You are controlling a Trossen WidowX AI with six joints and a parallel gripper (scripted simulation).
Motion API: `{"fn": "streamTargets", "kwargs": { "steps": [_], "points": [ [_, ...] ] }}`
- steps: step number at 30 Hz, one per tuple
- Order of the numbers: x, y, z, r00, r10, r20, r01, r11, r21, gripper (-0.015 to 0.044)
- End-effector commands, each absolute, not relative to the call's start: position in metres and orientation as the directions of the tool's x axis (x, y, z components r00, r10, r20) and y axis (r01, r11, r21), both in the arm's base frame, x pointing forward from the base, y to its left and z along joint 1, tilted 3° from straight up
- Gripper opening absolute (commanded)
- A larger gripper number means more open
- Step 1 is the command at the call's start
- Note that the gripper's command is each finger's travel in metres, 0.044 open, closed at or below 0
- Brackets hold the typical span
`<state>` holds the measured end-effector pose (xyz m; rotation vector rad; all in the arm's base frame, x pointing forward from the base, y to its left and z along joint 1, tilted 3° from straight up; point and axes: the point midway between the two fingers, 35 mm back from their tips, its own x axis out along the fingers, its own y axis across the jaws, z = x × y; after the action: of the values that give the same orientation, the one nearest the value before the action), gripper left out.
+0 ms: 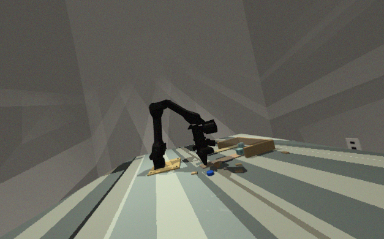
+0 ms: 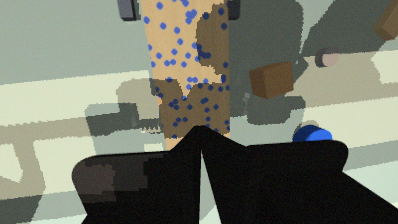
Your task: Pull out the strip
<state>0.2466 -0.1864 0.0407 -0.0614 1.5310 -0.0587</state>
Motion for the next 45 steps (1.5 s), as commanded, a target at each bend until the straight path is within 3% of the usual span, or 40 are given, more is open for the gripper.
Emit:
{"fn": "streamTargets", "kwargs": {
  "steps": [1,45],
  "points": [
    [0.232,-0.184,0.034,0.012,-0.063,-0.998,-0.001,0.998,-0.063,0.0],
    [0.183,-0.185,0.033,0.007,-0.064,-0.998,-0.001,0.998,-0.064,0.0]
  ]
}}
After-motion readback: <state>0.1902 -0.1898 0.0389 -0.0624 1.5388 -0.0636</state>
